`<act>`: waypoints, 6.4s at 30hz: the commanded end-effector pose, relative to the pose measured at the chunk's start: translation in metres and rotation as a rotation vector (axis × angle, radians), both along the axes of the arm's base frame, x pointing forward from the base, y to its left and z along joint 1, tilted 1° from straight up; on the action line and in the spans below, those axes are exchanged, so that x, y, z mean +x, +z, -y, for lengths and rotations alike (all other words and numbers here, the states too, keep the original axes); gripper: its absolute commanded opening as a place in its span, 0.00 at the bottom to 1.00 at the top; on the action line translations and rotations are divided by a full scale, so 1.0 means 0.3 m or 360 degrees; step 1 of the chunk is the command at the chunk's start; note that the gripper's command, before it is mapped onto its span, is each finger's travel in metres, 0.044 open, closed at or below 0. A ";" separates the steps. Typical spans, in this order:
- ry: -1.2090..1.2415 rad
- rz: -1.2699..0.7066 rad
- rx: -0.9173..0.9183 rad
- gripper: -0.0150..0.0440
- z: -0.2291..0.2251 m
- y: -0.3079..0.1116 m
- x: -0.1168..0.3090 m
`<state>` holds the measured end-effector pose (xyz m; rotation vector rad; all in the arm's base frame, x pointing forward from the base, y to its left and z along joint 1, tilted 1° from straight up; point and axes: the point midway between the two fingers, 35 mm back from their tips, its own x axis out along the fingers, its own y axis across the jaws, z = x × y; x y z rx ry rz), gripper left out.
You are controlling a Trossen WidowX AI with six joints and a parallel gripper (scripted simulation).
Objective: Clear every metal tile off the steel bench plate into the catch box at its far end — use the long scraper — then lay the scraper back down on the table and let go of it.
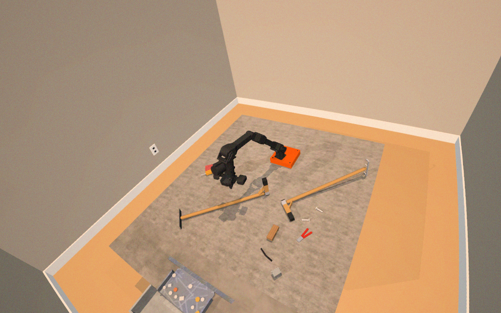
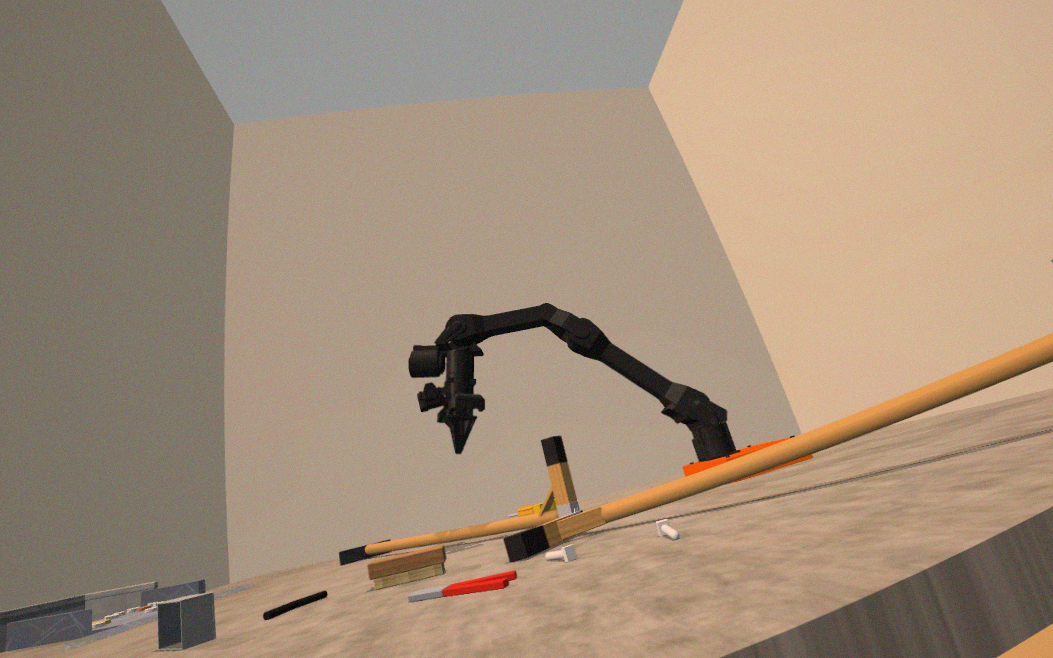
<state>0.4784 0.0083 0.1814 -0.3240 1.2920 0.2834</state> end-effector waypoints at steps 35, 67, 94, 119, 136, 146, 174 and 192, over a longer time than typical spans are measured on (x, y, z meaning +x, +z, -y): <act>-0.0866 0.0042 0.0147 0.25 0.282 -0.100 0.040; -0.0866 0.0026 0.0145 0.25 0.284 -0.325 0.064; -0.0866 0.0010 0.0142 0.25 0.278 -0.517 0.042; -0.0867 0.0014 0.0146 0.25 0.232 -0.520 0.086; -0.0867 0.0018 0.0149 0.25 0.190 -0.515 0.124; -0.0868 0.0021 0.0151 0.25 0.164 -0.513 0.144; -0.0869 0.0028 0.0157 0.25 0.086 -0.507 0.197; -0.0870 0.0032 0.0162 0.25 0.034 -0.505 0.225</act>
